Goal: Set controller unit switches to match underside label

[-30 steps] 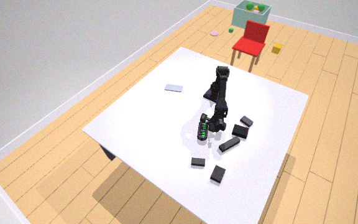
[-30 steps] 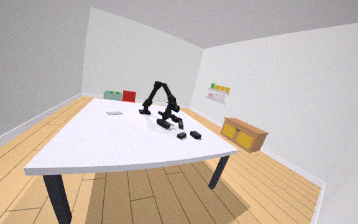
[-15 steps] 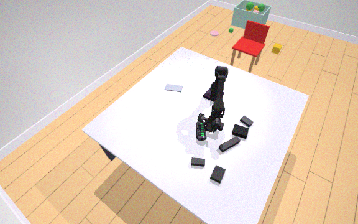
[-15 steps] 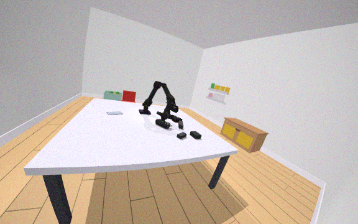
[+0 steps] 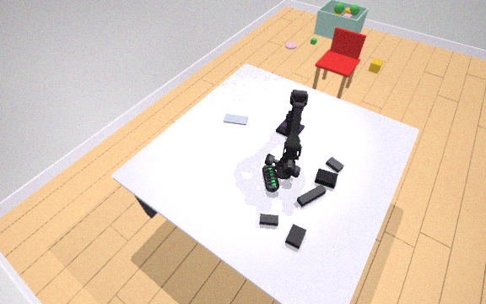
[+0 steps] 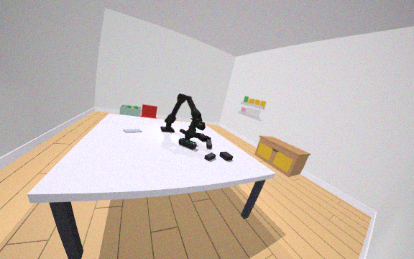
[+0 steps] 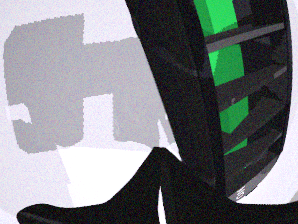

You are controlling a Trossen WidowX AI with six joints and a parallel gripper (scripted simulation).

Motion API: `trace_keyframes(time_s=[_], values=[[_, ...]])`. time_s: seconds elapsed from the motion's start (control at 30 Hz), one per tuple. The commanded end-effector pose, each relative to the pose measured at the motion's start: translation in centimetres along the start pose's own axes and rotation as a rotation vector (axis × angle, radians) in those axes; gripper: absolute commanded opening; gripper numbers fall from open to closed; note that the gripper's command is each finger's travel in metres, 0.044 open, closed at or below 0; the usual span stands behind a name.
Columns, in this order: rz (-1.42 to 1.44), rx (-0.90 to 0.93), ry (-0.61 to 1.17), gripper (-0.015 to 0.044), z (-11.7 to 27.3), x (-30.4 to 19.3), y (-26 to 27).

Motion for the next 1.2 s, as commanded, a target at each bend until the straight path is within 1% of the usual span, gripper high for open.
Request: trace_keyframes(time_s=[0.0, 0.13, 0.17, 0.23, 0.33, 0.4, 0.73, 1.07, 1.17], values=[[-0.003, -0.007, -0.003, 0.0, -0.2, 0.4, -0.6], [-0.003, -0.008, -0.003, 0.0, -0.3, 0.7, -1.0], [-0.001, -0.001, 0.0, 0.0, 0.1, 0.3, -0.3], [-0.001, 0.0, 0.0, 0.0, 1.9, -0.1, 1.0], [-0.002, 0.0, -0.001, 0.0, 6.0, -1.5, 3.9], [-0.003, -0.001, -0.001, 0.0, 6.9, -1.9, 4.5], [0.01, 0.002, -0.012, 0.0, 7.0, -1.8, 4.3], [0.421, 0.015, -0.128, 0.0, 5.1, -1.9, -1.7], [0.486, 0.007, -0.148, 0.0, 4.7, -2.1, -2.6]])
Point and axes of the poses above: the point midway between the two fingers, 35 mm back from their tips, its own z axis back along the fingers, its own y axis across the jaws, x = y × z, the point moved 5 cm from there along z, back along the fingers, and after that the axes turned 7 degrees about -z, right-handed, at the moved point
